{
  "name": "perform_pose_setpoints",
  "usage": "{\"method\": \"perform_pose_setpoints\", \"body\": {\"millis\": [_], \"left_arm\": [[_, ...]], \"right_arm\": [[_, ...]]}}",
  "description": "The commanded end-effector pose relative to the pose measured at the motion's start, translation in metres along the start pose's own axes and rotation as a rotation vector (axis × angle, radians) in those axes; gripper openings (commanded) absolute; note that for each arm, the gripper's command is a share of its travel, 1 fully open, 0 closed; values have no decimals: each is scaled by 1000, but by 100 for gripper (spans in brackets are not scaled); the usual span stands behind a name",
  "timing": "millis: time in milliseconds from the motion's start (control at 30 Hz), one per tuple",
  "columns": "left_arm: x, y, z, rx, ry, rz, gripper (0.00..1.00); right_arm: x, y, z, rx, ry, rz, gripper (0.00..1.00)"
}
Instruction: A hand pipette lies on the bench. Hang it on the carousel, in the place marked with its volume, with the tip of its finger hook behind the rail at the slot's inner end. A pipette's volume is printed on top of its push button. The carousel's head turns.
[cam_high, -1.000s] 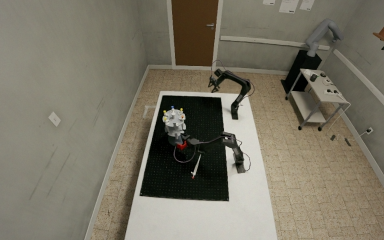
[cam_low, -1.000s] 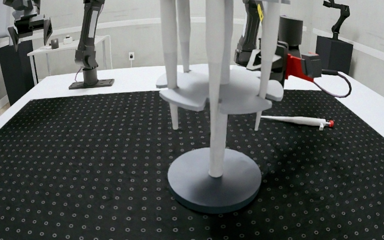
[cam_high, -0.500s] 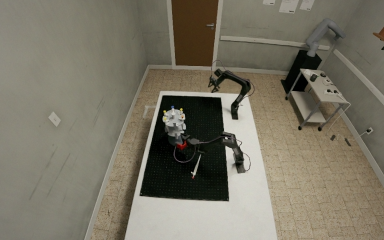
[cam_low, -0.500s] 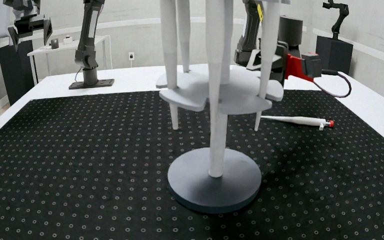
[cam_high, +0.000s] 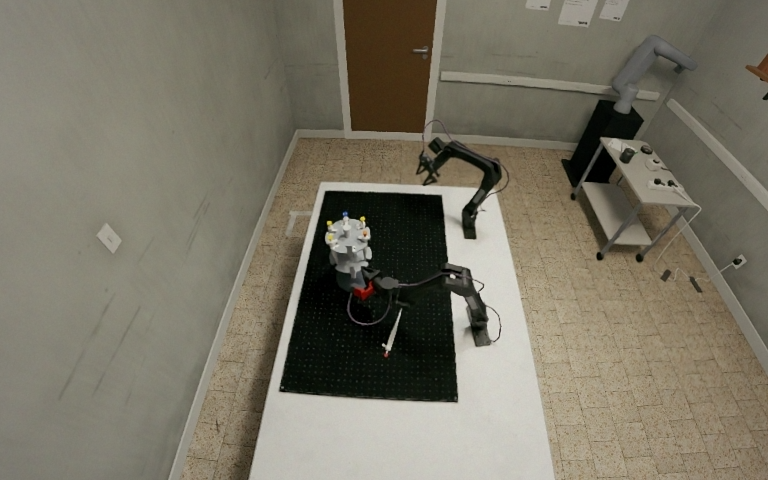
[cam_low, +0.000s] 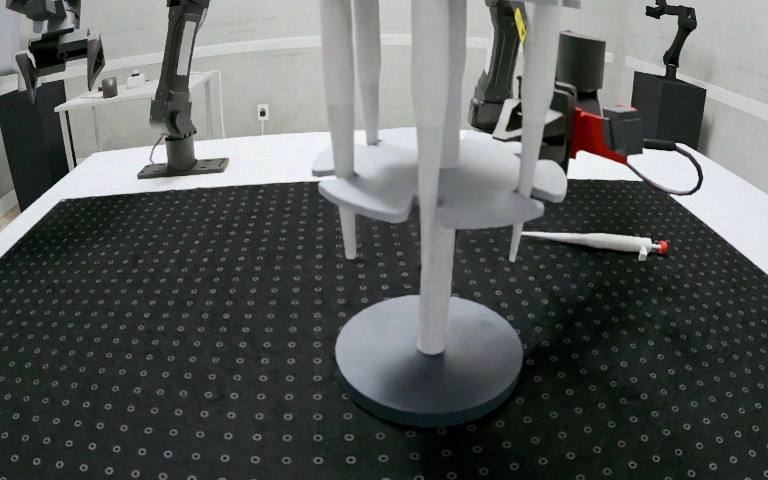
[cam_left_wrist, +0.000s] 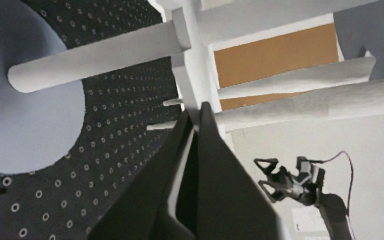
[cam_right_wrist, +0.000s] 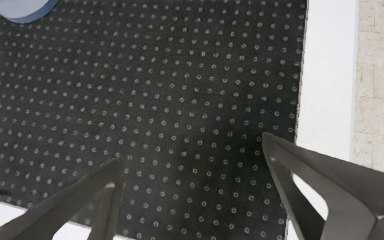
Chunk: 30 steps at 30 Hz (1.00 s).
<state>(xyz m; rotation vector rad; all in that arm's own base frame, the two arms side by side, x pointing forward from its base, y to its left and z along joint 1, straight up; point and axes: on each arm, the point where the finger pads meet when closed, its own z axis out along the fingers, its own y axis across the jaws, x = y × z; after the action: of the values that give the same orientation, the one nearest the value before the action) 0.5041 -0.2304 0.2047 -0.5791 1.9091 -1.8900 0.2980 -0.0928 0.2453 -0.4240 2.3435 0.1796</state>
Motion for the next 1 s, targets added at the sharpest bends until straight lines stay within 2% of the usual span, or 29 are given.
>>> {"method": "perform_pose_setpoints", "body": {"millis": [0,333,367,467,667,700,867,967], "left_arm": [[5,-33,4,59,-6,54,0],[5,-33,4,59,-6,54,0],[10,-18,1,34,-42,28,0],[13,-17,1,36,-137,26,0],[19,-16,1,36,-138,26,0],[16,-34,6,70,-137,51,0],[15,-13,3,28,-139,22,0],[15,-13,3,28,-139,22,0]], "right_arm": [[-7,-4,-4,9,-24,-12,100],[-7,-4,-4,9,-24,-12,100],[-7,-4,-4,9,-24,-12,100],[-7,-4,-4,9,-24,-12,100],[-7,-4,-4,9,-24,-12,100],[-7,-4,-4,9,-24,-12,100],[-7,-4,-4,9,-24,-12,100],[-7,-4,-4,9,-24,-12,100]]}}
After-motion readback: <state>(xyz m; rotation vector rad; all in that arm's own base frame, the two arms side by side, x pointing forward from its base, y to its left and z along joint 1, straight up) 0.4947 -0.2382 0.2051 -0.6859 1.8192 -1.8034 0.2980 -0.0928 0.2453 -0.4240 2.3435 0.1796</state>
